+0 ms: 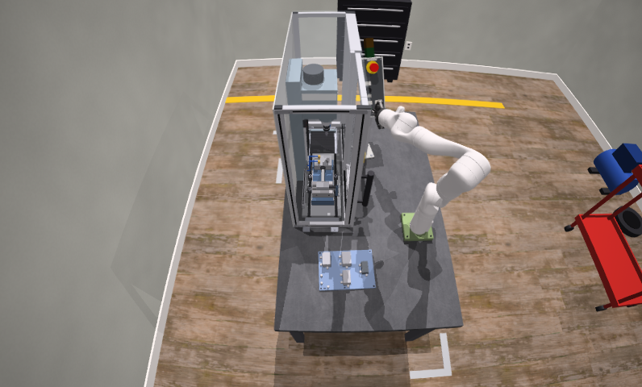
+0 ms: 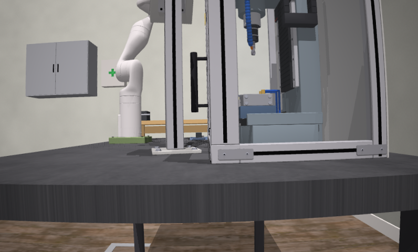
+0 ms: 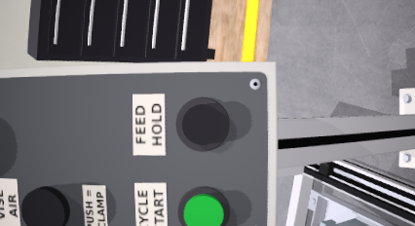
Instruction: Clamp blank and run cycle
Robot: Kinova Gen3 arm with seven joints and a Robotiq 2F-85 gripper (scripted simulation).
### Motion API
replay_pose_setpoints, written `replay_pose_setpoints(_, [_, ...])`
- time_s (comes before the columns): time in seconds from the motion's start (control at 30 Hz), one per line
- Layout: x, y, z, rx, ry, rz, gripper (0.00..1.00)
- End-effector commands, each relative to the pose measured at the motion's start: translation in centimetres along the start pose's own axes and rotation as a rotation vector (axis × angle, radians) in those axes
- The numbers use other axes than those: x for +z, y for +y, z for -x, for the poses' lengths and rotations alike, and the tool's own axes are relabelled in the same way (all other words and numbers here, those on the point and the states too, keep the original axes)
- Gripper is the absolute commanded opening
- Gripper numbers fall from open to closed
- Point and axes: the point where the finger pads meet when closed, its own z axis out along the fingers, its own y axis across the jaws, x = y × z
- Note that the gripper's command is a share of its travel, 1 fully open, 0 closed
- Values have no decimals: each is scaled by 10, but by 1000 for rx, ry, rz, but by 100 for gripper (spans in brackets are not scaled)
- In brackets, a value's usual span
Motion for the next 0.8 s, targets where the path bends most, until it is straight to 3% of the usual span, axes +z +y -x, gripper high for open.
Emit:
replay_pose_setpoints(0.0, [3, -1, 0, 0, 2, -4, 10])
replay_pose_setpoints(0.77, [11, -1, 0, 0, 2, -4, 10])
